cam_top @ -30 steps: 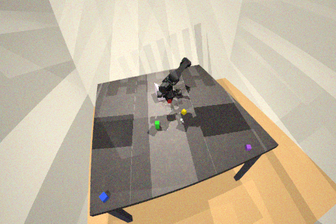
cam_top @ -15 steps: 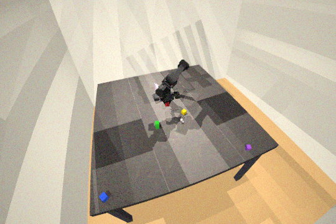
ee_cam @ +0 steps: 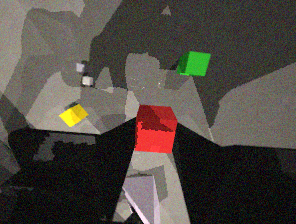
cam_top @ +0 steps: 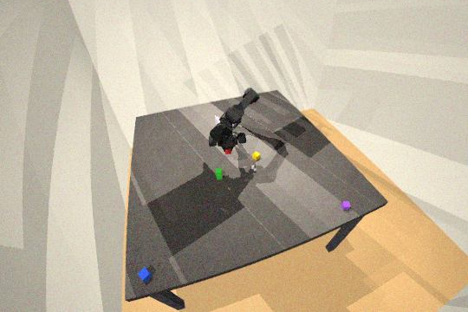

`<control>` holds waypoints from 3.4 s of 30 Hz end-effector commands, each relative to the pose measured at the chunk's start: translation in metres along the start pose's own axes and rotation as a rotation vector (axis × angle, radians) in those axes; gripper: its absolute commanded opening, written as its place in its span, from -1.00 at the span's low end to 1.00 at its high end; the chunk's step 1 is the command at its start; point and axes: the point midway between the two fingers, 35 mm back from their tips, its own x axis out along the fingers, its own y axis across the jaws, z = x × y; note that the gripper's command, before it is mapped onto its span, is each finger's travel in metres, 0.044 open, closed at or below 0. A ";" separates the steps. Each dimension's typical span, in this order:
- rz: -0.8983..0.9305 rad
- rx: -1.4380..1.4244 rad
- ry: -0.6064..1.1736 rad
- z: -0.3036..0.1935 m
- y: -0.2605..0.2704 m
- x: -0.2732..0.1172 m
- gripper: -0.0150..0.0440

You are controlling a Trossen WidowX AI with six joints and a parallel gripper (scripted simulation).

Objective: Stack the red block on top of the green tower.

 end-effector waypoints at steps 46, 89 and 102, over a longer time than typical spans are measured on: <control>-0.004 -0.006 0.000 0.060 -0.058 0.068 -0.49; -0.006 -0.008 0.003 0.059 -0.059 0.073 1.00; -0.006 -0.008 0.003 0.059 -0.059 0.073 1.00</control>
